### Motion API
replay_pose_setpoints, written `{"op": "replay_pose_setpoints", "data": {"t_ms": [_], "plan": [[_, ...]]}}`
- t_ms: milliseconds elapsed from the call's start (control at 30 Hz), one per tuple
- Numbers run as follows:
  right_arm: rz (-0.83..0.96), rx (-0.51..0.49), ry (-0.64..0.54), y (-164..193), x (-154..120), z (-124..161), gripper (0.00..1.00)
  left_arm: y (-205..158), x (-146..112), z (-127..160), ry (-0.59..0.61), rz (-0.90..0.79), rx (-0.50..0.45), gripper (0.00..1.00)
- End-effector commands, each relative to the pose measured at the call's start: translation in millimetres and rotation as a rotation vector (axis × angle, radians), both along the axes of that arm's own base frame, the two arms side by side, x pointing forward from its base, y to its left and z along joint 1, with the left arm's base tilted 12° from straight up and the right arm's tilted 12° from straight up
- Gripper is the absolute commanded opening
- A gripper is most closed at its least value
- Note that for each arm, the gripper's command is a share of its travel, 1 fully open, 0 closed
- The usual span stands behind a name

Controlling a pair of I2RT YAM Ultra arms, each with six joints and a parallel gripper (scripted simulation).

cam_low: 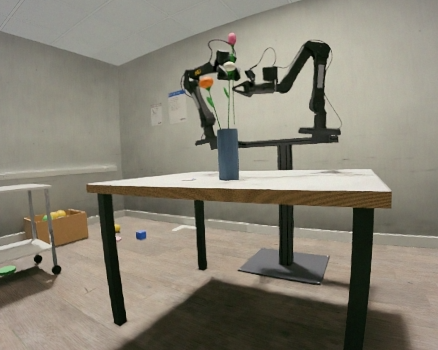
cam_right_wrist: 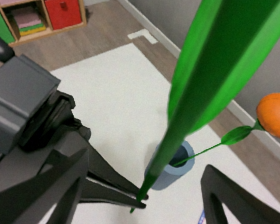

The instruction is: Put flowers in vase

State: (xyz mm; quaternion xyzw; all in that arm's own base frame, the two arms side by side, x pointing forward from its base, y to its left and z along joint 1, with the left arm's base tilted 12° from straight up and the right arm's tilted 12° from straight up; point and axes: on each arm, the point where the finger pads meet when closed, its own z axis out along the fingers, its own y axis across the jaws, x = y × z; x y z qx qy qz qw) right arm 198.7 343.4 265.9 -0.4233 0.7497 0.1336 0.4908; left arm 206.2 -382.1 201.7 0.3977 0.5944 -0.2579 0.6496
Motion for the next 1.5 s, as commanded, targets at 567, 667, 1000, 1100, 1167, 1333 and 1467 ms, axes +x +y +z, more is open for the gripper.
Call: {"op": "replay_pose_setpoints", "data": {"t_ms": [567,667,1000,1100,1167,1333,1467], "plan": [[0.017,0.065,-0.022,-1,-2,23,0.64,1,-2,14,-0.008,-0.013,-0.039,0.0],[0.017,0.065,-0.022,-1,-2,23,0.55,1,-2,14,-0.008,-0.013,-0.039,0.0],[0.017,0.066,-0.022,-1,-2,23,0.32,1,-2,14,-0.008,-0.013,-0.039,0.0],[0.017,0.066,-0.022,-1,-2,23,0.23,1,-2,14,-0.008,-0.013,-0.039,0.0],[0.017,0.066,-0.022,-1,-2,23,0.18,1,-2,14,-0.008,-0.013,-0.039,0.0],[0.017,0.066,-0.022,-1,-2,23,0.03,1,-2,14,-0.008,-0.013,-0.039,0.0],[0.023,0.058,-0.013,0,-6,16,0.0,2,-1,13,-0.008,-0.011,-0.039,0.0]]}}
